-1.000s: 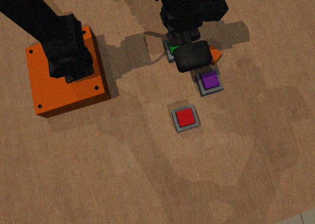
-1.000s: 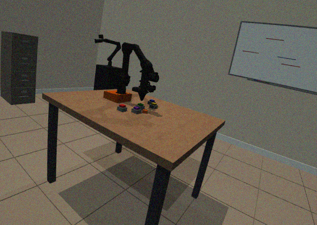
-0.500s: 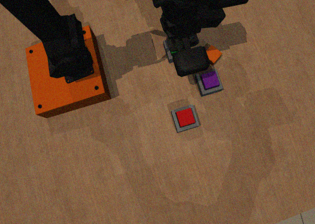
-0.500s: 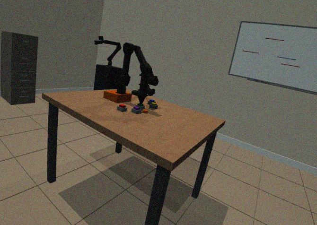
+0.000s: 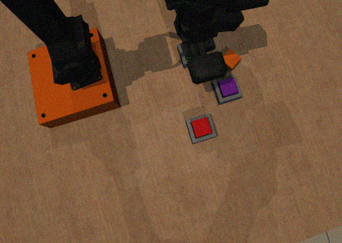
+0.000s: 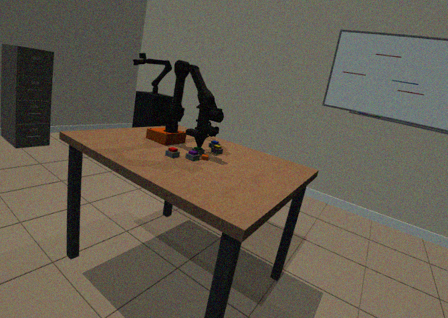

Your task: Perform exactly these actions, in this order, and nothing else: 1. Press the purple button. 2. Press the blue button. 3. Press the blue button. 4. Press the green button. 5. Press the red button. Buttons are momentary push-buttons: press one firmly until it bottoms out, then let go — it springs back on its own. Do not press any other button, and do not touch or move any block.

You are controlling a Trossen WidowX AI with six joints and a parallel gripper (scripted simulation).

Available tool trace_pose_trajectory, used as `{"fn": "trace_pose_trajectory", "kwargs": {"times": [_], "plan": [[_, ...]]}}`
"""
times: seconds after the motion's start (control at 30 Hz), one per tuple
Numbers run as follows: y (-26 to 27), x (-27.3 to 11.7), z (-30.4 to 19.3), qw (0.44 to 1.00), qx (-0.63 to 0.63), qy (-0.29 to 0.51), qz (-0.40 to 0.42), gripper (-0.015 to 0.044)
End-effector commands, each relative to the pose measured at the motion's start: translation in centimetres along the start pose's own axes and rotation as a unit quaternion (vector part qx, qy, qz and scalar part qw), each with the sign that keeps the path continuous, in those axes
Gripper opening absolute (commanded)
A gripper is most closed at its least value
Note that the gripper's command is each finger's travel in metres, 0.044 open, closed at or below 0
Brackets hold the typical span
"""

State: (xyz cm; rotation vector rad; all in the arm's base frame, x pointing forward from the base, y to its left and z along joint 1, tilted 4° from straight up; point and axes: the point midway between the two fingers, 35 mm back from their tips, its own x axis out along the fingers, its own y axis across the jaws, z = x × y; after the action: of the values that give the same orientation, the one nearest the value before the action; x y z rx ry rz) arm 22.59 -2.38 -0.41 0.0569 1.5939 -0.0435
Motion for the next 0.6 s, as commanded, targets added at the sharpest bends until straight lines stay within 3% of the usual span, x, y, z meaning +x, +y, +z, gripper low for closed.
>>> {"fn": "trace_pose_trajectory", "kwargs": {"times": [0.0, 0.27, 0.4, 0.57], "plan": [[0.0, 0.3, -0.3, 1.000, -0.002, 0.007, -0.001, 0.0020], [0.0, 0.3, -0.3, 1.000, -0.002, 0.007, -0.001, 0.0020], [0.0, -2.9, -0.2, 1.000, -0.002, 0.006, -0.001, 0.0020], [0.0, -3.4, -0.2, 1.000, -0.002, 0.007, -0.001, 0.0020]]}}
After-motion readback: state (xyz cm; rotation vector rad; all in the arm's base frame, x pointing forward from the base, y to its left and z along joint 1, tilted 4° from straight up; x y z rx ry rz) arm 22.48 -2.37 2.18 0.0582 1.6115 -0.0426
